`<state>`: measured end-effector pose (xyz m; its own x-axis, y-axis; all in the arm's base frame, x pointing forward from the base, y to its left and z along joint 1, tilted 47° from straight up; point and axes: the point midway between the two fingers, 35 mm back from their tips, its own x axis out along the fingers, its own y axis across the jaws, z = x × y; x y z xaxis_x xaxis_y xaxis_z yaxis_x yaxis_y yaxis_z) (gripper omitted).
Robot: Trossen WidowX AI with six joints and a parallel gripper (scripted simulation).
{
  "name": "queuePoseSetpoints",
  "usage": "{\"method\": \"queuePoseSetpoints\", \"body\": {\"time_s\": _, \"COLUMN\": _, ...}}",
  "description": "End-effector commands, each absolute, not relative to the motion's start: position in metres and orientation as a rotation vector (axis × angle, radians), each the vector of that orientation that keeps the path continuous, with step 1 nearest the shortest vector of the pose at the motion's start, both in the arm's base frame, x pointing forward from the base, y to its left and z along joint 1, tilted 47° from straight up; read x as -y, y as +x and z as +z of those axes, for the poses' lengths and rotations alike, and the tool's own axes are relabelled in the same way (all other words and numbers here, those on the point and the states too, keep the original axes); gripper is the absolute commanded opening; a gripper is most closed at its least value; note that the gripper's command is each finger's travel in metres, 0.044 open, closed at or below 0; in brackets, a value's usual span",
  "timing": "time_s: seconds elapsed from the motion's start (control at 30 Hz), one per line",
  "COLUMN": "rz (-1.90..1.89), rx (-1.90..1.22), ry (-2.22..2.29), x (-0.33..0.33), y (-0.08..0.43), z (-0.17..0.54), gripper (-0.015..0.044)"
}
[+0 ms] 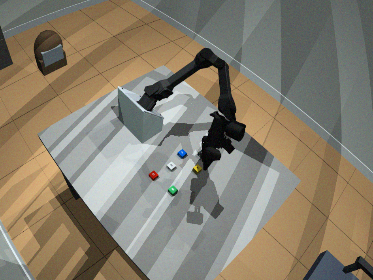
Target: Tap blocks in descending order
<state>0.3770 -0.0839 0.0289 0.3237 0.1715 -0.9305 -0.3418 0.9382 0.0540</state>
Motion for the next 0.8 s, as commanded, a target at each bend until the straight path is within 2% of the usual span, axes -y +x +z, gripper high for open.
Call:
{"method": "queuePoseSetpoints", "body": {"time_s": 0.0, "rz": 0.388, "rx": -1.316, "ry": 0.031, "x": 0.104, "y": 0.334, "z": -0.024, "gripper": 0.04}}
{"method": "queuePoseSetpoints", "body": {"time_s": 0.37, "rz": 0.479, "rx": -1.38, "ry": 0.745, "x": 0.104, "y": 0.208, "z": -0.115, "gripper": 0.04}}
{"method": "queuePoseSetpoints", "body": {"time_s": 0.77, "rz": 0.48, "rx": -1.376, "ry": 0.763, "x": 0.103, "y": 0.206, "z": -0.116, "gripper": 0.04}}
